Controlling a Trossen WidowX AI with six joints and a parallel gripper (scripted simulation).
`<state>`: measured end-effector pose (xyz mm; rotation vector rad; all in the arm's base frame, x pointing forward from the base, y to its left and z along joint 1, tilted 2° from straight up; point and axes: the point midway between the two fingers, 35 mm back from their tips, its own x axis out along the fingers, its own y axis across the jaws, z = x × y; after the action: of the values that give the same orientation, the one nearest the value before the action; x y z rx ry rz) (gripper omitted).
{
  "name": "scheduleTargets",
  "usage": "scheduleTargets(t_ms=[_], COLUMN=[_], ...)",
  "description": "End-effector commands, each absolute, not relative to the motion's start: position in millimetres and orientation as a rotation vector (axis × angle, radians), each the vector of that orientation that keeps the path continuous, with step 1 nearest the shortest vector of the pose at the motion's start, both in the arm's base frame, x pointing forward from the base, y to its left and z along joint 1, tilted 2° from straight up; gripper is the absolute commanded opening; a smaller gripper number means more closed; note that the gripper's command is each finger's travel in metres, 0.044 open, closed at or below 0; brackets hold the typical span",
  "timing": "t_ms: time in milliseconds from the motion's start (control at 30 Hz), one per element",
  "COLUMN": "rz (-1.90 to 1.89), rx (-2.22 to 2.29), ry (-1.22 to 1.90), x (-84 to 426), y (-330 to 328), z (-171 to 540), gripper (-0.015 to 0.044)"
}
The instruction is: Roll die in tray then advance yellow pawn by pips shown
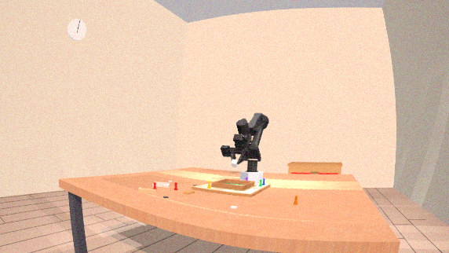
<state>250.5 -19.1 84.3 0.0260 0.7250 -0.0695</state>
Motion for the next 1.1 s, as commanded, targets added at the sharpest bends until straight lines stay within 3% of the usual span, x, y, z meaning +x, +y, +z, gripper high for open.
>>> scheduleTargets(t_ms=[0,233,800,1067], rz=[-0.07,-0.07,-0.074,-0.07], rx=[0.026,0.026,0.029,0.041], ry=[0.725,0.725,0.731,1.067], x=[251,251,251,261], y=[-19,-19,-19,-20], z=[84,84,124,109], gripper=[0.0,0.0,0.044,0.044])
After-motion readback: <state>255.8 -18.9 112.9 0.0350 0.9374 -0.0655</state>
